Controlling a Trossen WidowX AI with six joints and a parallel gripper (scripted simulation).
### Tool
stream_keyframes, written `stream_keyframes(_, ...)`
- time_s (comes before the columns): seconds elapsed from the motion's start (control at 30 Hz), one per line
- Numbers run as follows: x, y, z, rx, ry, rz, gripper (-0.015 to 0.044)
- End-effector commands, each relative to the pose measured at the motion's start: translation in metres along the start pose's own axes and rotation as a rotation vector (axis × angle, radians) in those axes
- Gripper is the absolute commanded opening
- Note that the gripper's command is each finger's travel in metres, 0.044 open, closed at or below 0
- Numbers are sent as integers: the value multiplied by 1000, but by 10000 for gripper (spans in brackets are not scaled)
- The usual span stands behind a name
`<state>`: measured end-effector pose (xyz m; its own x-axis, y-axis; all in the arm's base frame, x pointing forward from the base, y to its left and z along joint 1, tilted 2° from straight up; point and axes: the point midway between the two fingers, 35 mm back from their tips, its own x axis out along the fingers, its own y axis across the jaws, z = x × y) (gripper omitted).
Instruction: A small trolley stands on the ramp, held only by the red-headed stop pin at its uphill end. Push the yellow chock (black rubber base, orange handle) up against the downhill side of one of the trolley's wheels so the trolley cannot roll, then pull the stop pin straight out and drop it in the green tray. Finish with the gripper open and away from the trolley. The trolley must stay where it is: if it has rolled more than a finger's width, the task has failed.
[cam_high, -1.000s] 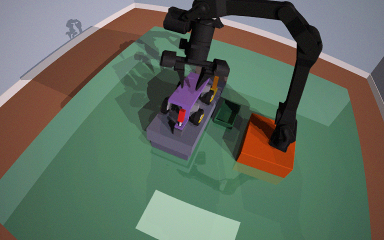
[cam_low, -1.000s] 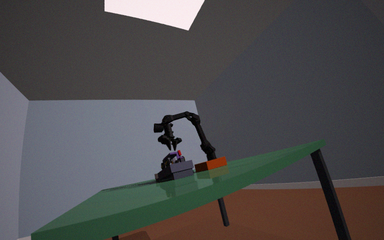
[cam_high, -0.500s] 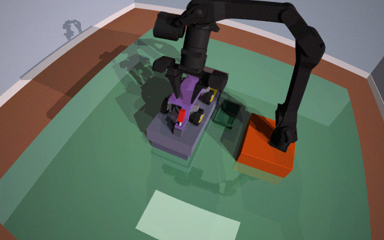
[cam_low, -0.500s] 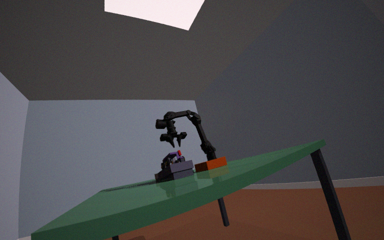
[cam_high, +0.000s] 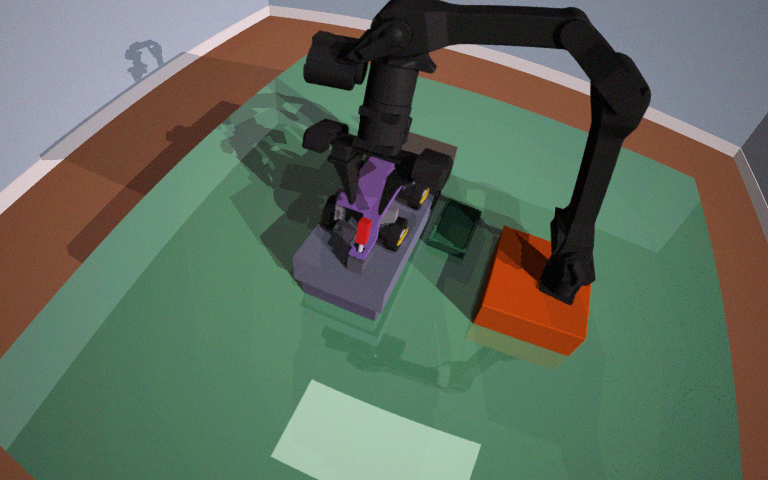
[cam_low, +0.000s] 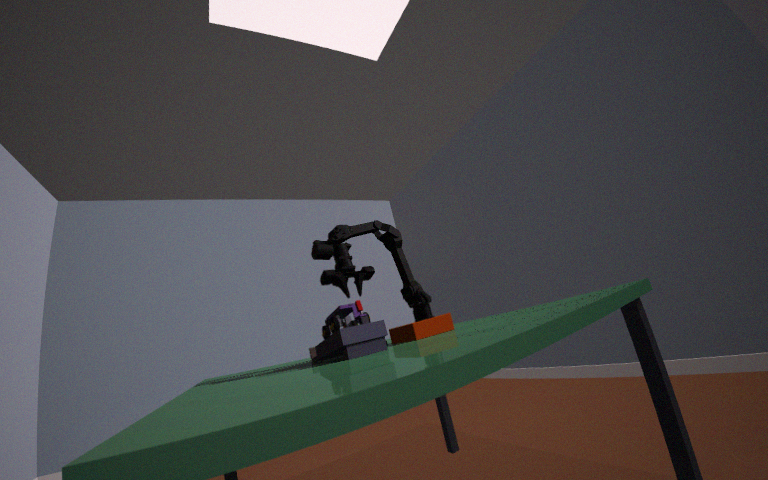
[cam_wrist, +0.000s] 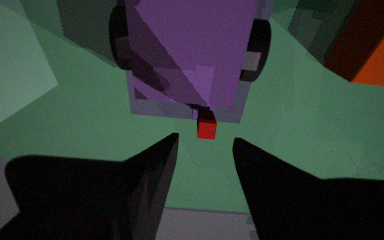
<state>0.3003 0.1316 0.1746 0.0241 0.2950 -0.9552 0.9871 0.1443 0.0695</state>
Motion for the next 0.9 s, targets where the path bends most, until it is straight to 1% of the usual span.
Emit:
stream_keyframes(0.0,8,-1,0,6,3,-7,190)
stream_keyframes(0.87,36,-1,-1,6,4,-7,190)
